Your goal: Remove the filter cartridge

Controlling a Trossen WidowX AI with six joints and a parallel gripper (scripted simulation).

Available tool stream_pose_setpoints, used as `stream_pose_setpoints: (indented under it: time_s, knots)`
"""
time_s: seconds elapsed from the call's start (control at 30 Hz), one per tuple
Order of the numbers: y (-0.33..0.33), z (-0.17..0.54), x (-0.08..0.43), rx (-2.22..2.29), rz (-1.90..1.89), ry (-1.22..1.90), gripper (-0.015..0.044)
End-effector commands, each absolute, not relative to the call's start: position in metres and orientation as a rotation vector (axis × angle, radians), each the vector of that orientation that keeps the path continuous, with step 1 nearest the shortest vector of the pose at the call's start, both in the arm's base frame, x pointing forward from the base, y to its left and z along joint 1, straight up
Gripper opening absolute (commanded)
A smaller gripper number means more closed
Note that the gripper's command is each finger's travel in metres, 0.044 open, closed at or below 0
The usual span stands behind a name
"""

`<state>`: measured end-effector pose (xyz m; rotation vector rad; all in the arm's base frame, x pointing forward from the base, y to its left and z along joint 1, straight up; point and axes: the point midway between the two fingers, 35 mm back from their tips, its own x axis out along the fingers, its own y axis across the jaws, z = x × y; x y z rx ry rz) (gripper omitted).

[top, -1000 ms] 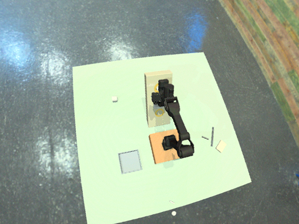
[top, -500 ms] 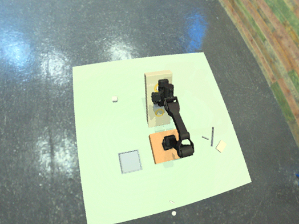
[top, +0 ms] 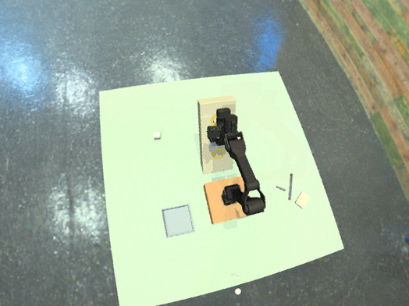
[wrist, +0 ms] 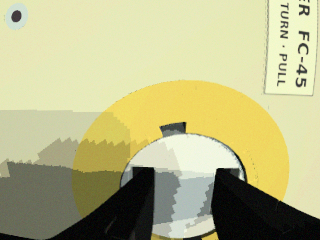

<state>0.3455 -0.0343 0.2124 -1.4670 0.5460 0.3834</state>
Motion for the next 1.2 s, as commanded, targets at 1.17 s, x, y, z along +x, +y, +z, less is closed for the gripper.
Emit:
stream_pose_setpoints:
  time_s: [1.17]
  knots:
    - [-0.0355,0.2093,0.3531,-0.61,0.099,0.602,0.0]
